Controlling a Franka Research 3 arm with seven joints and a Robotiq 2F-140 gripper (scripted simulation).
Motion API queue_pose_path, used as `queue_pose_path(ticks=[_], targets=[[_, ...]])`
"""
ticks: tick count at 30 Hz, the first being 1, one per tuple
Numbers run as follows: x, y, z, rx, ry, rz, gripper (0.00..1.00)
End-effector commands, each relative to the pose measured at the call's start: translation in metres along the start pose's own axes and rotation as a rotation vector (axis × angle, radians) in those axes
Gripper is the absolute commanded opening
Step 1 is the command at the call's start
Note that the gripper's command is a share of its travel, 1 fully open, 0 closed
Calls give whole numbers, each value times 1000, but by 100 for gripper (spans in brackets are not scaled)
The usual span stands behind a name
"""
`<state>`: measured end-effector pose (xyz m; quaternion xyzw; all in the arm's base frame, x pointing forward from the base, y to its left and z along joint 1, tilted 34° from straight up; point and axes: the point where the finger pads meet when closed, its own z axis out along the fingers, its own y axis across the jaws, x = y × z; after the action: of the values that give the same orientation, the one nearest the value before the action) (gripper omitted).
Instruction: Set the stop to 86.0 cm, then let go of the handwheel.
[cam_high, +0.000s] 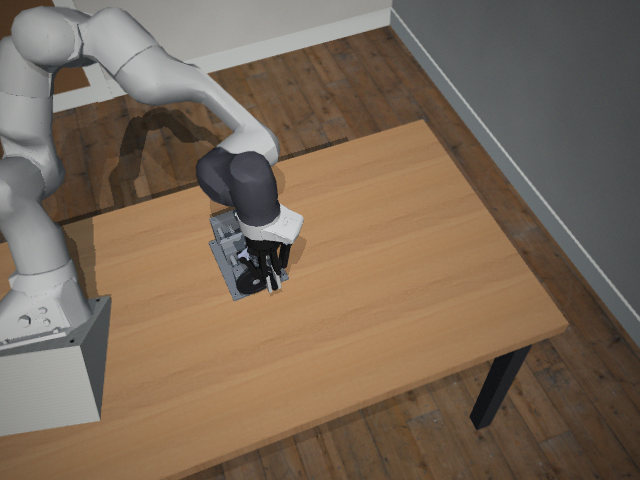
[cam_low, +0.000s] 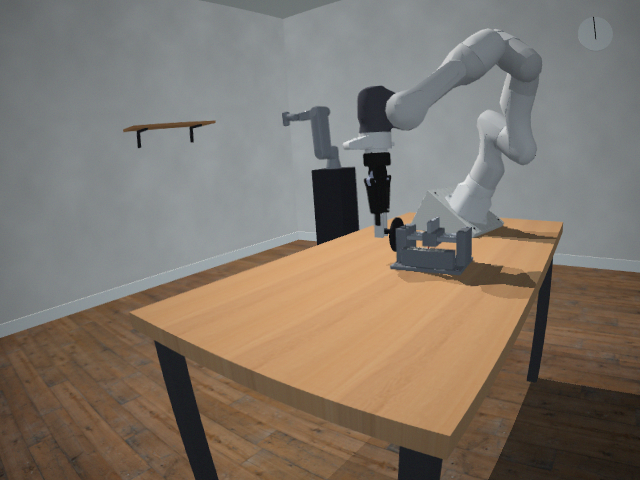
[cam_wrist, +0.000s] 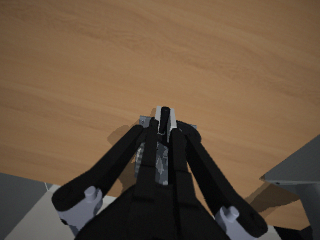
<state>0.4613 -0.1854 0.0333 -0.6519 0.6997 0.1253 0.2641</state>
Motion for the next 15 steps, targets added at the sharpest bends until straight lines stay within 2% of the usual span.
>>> queue_pose_path(ticks=[1, 10, 15], targets=[[0, -3, 11, -2, 1, 3, 4], [0, 2, 34, -2, 1, 3, 4], [0, 6, 40, -2, 1, 3, 4]])
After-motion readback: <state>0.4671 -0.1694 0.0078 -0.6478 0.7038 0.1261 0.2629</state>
